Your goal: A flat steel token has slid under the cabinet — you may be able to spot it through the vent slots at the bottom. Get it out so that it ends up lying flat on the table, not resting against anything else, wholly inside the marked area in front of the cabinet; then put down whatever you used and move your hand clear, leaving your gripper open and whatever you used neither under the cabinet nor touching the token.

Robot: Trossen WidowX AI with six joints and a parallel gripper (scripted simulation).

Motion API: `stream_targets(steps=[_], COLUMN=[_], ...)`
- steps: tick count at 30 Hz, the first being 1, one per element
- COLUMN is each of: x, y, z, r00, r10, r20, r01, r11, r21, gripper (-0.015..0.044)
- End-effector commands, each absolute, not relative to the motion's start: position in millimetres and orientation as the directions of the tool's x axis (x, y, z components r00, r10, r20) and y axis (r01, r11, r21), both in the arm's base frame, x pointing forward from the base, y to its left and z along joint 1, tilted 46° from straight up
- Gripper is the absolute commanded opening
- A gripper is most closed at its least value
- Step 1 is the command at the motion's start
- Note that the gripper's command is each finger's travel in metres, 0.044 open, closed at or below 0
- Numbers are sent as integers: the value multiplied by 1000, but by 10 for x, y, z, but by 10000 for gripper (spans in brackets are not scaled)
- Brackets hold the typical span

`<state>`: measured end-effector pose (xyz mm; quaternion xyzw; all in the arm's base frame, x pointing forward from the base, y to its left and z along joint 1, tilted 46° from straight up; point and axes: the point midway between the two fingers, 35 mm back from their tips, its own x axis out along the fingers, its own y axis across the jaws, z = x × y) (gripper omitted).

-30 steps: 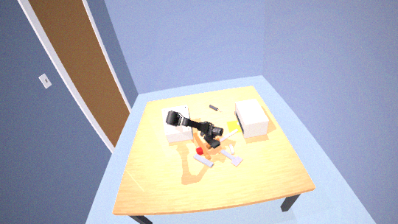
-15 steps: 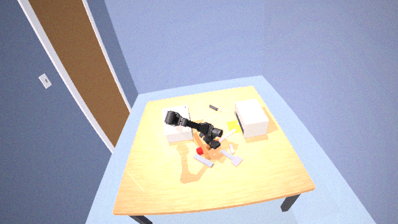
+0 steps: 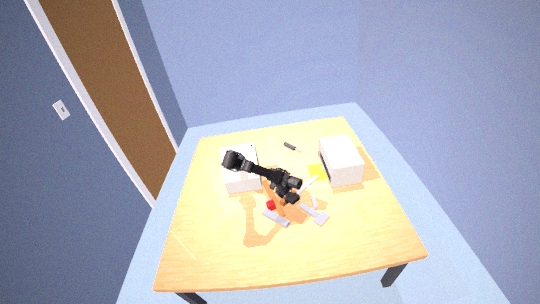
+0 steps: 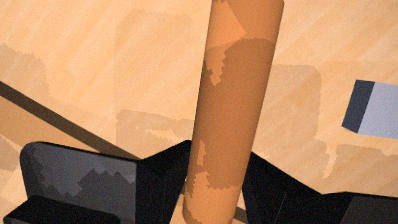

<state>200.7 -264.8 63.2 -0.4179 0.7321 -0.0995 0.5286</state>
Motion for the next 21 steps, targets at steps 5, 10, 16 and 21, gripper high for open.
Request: stream_targets(steps=[5,10,16,21], x=[2002,1988,1972,1962], y=[-2741,-2795,-2857,-2907], z=[761,820,890,945], r00=[-85,-85,-85,-85], r10=[-721,-722,-722,-722], r20=[-688,-687,-687,-686], r01=[-527,-534,-538,-540], r11=[618,615,613,612], r21=[-583,-580,-578,-578], gripper=[0,0,0,0])
